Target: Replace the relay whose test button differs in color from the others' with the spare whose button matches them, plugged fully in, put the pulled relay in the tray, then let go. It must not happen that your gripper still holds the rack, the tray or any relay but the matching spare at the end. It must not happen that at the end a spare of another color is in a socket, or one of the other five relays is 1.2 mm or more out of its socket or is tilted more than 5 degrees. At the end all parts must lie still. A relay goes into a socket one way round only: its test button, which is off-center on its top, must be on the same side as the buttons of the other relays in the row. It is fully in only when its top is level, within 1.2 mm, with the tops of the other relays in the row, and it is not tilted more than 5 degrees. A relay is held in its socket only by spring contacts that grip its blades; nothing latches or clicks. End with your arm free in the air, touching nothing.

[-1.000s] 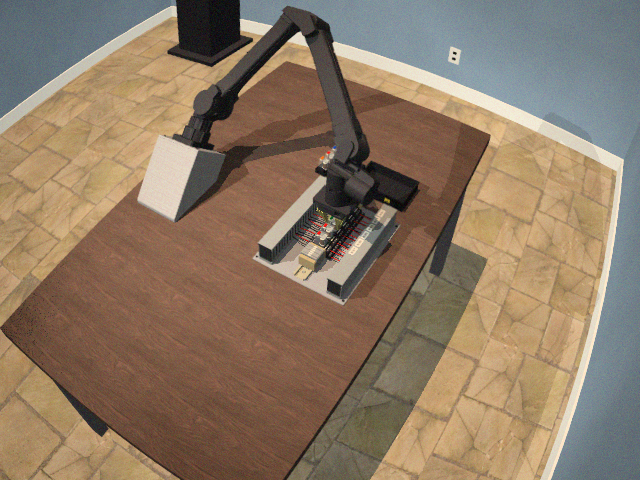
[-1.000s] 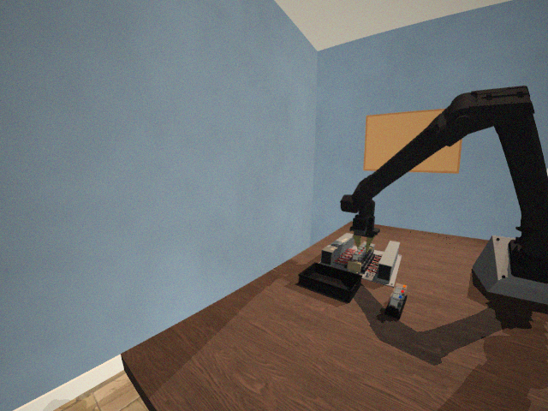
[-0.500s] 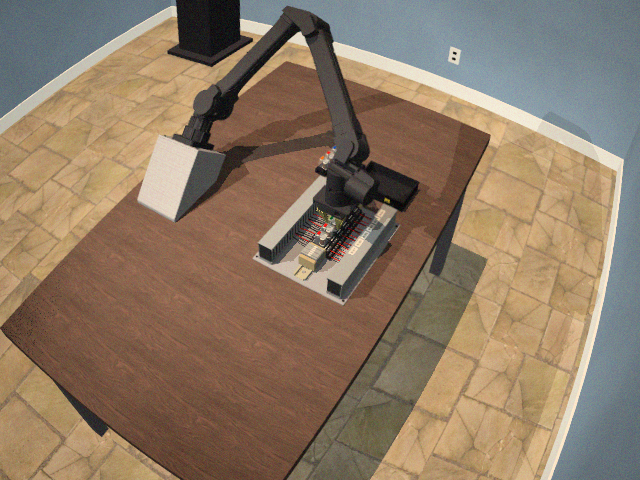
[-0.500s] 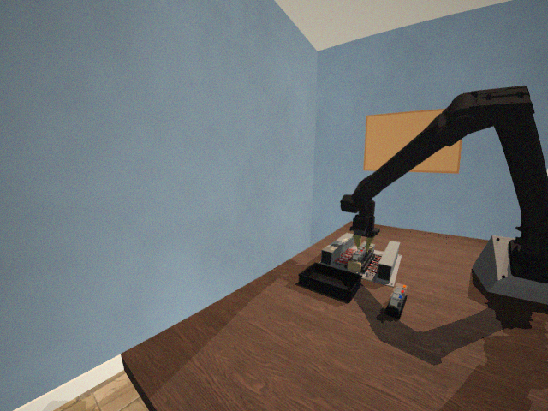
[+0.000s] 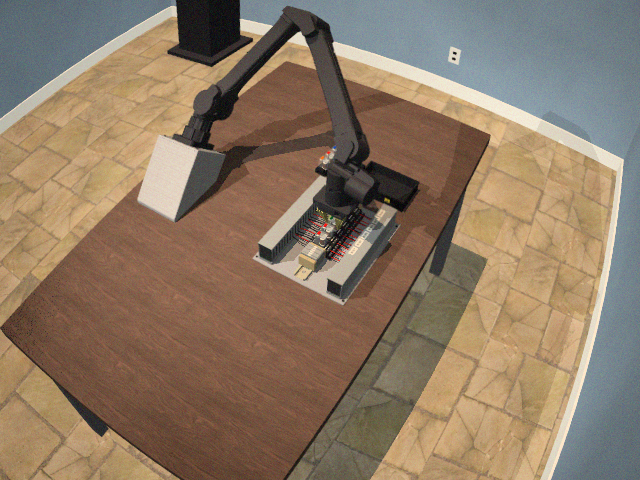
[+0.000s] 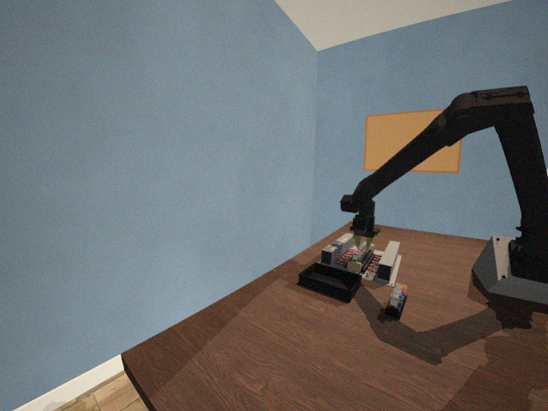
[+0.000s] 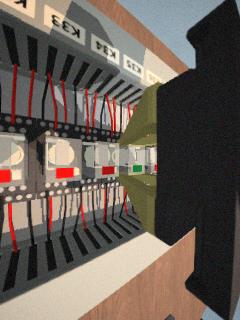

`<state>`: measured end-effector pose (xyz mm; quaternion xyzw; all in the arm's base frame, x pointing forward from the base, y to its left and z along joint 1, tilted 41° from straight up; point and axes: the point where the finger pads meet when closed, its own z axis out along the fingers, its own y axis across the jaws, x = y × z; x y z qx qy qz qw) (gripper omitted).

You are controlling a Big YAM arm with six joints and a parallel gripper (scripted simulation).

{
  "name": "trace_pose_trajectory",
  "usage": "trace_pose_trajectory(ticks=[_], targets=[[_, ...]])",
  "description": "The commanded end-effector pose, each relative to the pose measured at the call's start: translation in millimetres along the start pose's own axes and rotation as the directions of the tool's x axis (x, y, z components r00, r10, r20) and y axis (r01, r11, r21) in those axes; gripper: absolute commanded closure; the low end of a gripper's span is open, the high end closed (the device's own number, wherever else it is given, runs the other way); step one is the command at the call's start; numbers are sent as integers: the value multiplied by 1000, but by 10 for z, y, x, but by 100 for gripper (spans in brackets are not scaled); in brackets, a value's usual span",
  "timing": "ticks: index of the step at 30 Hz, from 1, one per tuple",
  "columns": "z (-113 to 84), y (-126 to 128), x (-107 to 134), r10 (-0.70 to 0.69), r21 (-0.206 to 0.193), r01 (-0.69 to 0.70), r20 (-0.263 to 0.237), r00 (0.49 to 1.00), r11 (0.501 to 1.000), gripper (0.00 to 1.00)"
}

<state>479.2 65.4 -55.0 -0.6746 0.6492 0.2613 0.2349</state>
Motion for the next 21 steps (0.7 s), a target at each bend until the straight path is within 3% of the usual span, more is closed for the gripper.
trace_pose_trajectory(ticks=[1,21], targets=[[-155,-93,12,-1,33,1,0,1000,999,100],[-359,-195,-12,-21,58,21,-7,1000,998,100]])
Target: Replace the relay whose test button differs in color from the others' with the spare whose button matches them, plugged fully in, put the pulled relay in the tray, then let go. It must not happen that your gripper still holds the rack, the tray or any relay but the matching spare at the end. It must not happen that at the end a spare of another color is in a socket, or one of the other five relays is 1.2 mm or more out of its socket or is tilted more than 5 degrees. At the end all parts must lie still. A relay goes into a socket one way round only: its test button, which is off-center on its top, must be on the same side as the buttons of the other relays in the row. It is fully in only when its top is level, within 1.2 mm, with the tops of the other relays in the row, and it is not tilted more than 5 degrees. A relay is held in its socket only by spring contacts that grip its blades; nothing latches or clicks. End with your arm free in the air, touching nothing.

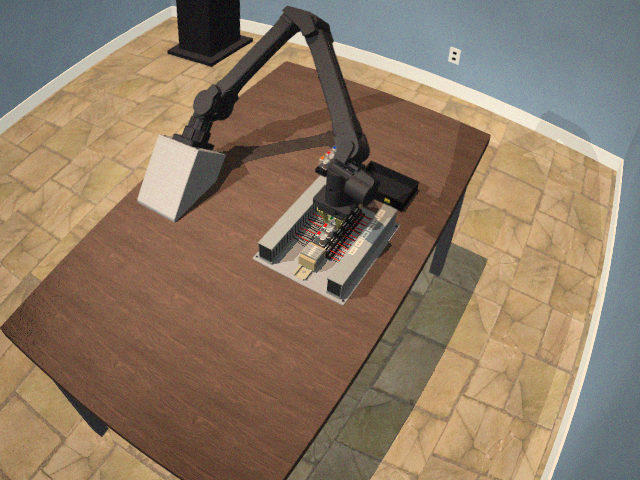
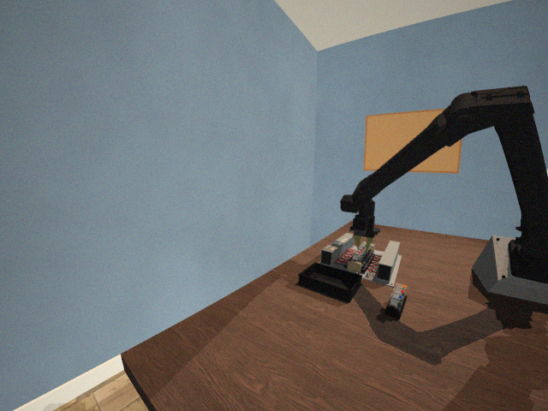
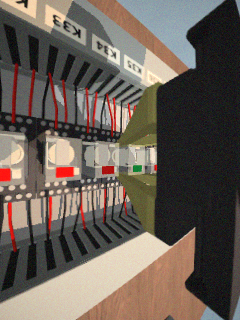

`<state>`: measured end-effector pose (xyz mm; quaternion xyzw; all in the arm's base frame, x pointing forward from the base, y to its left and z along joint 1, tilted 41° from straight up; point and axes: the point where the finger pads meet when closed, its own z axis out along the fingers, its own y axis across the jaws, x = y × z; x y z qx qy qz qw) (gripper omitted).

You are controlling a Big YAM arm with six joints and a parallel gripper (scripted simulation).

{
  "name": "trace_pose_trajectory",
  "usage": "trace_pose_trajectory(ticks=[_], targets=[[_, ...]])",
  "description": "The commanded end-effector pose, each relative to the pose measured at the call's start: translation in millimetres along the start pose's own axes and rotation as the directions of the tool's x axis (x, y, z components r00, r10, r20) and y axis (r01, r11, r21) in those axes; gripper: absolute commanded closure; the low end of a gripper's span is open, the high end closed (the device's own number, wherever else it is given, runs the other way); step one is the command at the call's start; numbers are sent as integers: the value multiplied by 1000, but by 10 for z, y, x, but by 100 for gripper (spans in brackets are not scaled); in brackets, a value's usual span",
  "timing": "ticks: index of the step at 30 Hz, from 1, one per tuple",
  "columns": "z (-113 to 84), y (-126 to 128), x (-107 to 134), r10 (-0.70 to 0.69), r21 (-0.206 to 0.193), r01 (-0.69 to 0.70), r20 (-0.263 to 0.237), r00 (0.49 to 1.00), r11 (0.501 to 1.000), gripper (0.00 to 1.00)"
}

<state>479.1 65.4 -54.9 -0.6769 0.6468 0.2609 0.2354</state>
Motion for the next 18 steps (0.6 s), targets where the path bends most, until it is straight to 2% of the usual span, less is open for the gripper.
trace_pose_trajectory(ticks=[1,18], targets=[[-358,-195,-10,-14,60,14,-7,1000,998,100],[-468,-212,-16,-18,64,18,-8,1000,998,100]])
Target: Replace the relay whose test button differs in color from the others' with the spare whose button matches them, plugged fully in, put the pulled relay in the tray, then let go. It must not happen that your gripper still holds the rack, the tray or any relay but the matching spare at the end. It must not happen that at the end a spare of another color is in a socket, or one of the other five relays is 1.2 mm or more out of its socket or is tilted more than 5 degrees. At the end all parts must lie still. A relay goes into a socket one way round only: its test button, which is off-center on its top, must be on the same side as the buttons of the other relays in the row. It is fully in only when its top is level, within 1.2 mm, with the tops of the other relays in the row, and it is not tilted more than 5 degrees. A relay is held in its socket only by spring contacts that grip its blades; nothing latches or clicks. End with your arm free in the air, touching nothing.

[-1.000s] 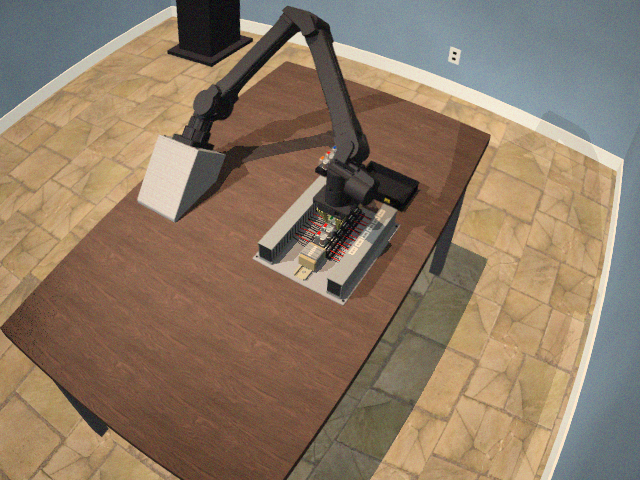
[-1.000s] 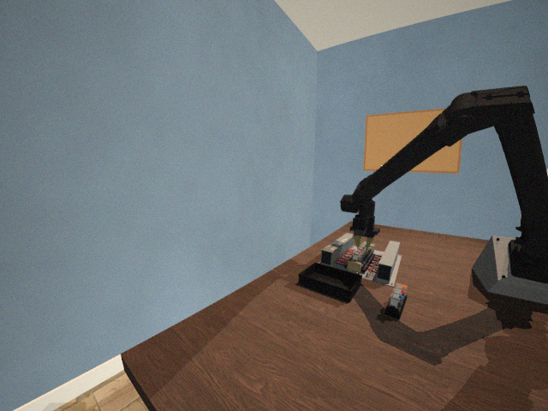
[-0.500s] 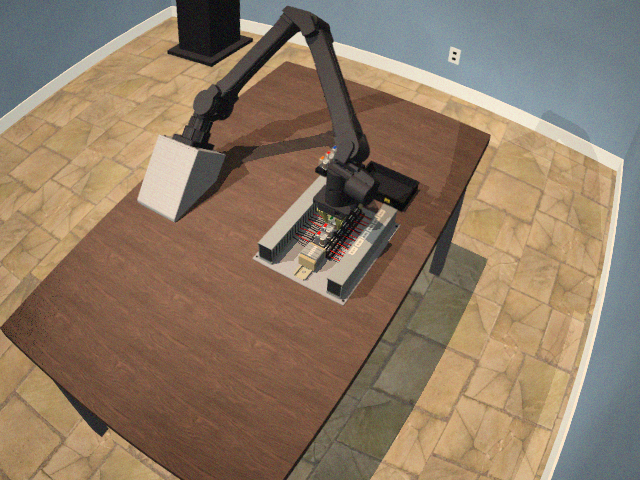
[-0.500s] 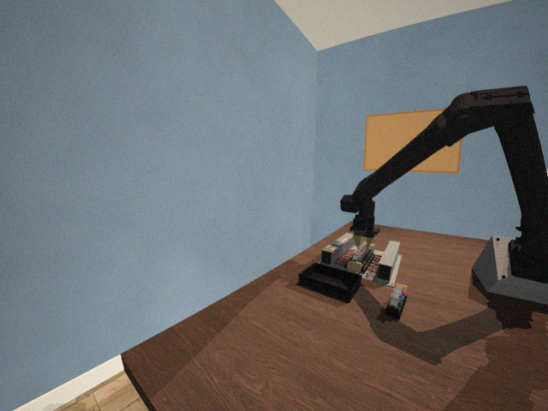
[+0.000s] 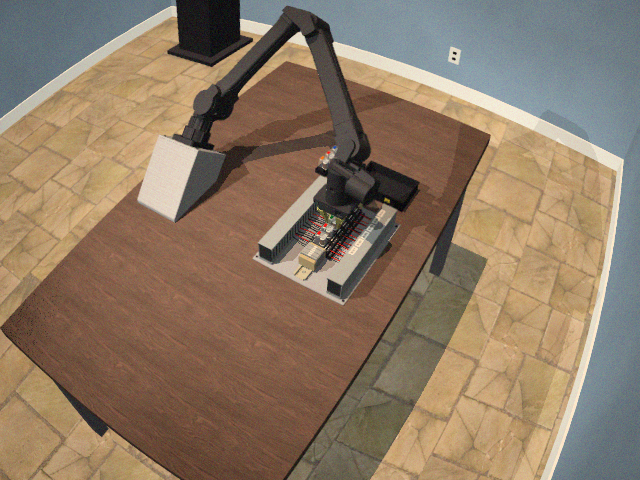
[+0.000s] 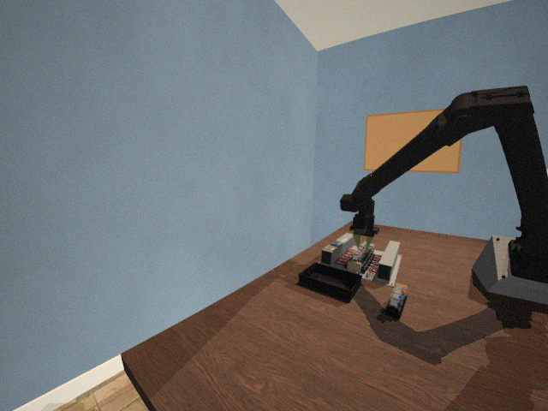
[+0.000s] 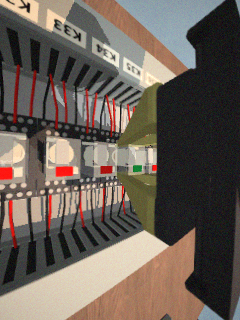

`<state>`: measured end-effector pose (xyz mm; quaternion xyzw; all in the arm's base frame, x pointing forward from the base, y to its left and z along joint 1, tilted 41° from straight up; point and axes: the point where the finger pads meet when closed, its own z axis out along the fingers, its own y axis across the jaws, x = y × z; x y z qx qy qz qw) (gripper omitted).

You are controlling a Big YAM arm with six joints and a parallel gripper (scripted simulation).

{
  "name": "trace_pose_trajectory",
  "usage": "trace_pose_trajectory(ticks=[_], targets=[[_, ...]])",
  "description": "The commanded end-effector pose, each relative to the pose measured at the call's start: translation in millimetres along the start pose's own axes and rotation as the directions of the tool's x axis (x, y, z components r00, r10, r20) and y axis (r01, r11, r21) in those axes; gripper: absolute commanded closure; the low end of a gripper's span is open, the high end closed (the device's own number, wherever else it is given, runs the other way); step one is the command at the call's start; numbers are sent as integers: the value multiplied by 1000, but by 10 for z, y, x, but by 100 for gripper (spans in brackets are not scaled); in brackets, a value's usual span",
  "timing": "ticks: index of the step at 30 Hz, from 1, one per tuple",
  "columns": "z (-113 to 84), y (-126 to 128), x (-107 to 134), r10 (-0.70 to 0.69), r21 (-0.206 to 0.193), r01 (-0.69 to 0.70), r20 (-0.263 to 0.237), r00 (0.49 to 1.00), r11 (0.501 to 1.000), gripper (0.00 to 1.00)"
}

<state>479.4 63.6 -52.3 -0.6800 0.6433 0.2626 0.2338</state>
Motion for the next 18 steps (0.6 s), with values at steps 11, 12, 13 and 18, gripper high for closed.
trace_pose_trajectory(ticks=[11,12,13,18], targets=[[-406,-175,-13,-8,53,9,-7,1000,999,100],[-374,-151,-15,-7,45,7,-5,1000,999,100],[-344,-123,-15,-4,36,4,-4,1000,999,100],[-281,-62,-14,1,18,-1,-1,1000,1000,100]])
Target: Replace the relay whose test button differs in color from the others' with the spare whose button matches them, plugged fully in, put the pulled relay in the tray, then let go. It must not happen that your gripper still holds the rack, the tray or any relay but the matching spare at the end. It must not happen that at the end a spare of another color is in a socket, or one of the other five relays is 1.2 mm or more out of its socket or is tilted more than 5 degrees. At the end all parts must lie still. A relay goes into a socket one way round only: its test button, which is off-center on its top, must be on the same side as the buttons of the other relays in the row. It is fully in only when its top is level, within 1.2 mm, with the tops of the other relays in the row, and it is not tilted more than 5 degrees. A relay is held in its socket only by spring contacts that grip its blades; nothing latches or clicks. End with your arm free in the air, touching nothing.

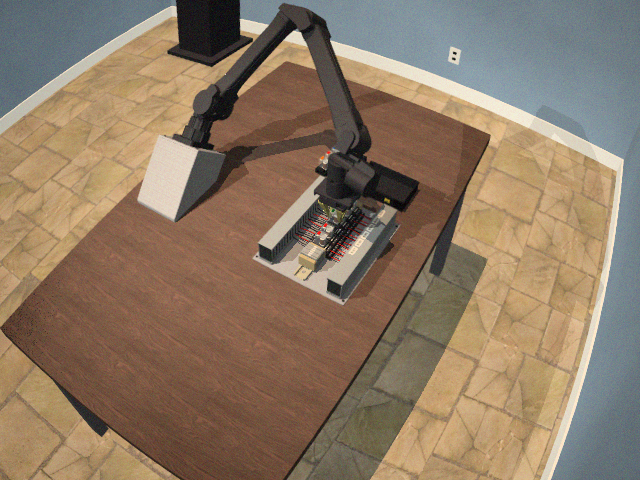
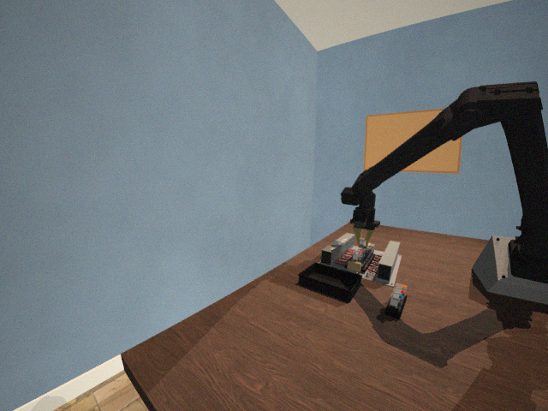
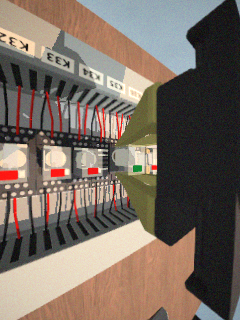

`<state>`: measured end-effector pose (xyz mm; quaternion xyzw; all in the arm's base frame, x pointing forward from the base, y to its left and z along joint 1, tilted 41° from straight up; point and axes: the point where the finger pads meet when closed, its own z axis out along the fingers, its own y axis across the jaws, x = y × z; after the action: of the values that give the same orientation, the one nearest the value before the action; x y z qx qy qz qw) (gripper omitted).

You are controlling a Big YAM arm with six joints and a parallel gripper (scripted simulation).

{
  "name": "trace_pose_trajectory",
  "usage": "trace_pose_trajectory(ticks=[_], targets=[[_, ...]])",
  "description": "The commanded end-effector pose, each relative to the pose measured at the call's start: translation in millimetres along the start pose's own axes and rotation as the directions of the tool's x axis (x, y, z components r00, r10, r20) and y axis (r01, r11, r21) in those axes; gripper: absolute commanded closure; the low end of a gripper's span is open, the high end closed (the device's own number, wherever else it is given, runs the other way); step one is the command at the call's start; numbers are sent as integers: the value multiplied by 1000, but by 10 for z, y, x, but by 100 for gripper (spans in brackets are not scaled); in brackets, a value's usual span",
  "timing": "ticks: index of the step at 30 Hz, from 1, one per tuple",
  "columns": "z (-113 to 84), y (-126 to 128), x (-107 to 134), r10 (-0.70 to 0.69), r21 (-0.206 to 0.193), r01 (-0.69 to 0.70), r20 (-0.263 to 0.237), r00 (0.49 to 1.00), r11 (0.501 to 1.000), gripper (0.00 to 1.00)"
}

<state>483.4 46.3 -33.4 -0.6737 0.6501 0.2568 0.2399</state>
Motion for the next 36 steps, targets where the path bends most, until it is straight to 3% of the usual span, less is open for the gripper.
trace_pose_trajectory(ticks=[1,23,36], targets=[[-10,-25,-22,-9,-8,9,0,1000,1000,100],[-195,-103,-45,-17,24,17,-6,1000,1000,100],[-188,-107,-11,-10,23,10,-5,1000,1000,100]])
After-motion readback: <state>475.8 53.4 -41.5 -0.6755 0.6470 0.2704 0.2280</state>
